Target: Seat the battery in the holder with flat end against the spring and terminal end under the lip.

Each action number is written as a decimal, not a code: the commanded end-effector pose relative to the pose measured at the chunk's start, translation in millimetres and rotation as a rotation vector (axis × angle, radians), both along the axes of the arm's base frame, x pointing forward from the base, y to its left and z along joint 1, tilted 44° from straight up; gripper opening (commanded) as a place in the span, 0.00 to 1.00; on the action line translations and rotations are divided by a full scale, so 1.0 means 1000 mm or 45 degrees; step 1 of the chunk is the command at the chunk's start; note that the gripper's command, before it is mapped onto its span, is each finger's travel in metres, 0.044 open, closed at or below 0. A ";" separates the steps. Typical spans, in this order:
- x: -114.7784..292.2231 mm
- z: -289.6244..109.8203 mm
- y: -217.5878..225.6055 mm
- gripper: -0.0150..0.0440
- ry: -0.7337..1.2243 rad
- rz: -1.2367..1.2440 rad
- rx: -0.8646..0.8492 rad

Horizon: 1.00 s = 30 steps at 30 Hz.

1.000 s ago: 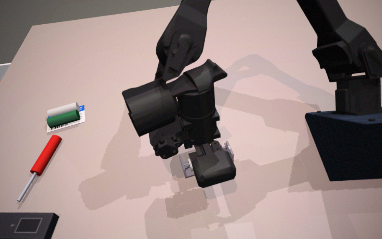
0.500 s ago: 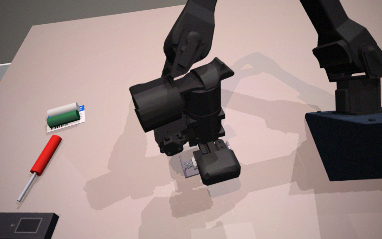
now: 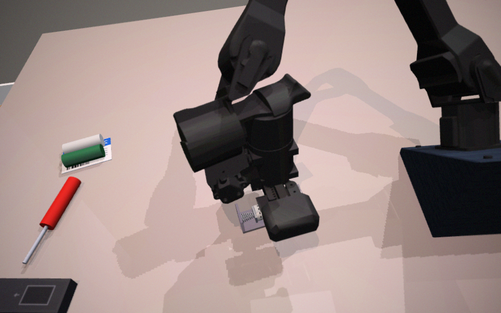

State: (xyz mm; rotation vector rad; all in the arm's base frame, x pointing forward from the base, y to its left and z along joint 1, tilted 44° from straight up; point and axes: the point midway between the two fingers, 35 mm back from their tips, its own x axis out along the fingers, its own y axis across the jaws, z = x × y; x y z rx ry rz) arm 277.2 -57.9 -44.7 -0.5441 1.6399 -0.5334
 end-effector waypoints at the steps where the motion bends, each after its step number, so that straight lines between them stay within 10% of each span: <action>1: -0.001 0.001 0.000 0.39 0.003 0.003 0.001; 9: -0.001 0.001 0.000 0.57 0.003 0.003 0.001; 30: 0.000 0.010 0.010 0.61 0.014 0.001 -0.004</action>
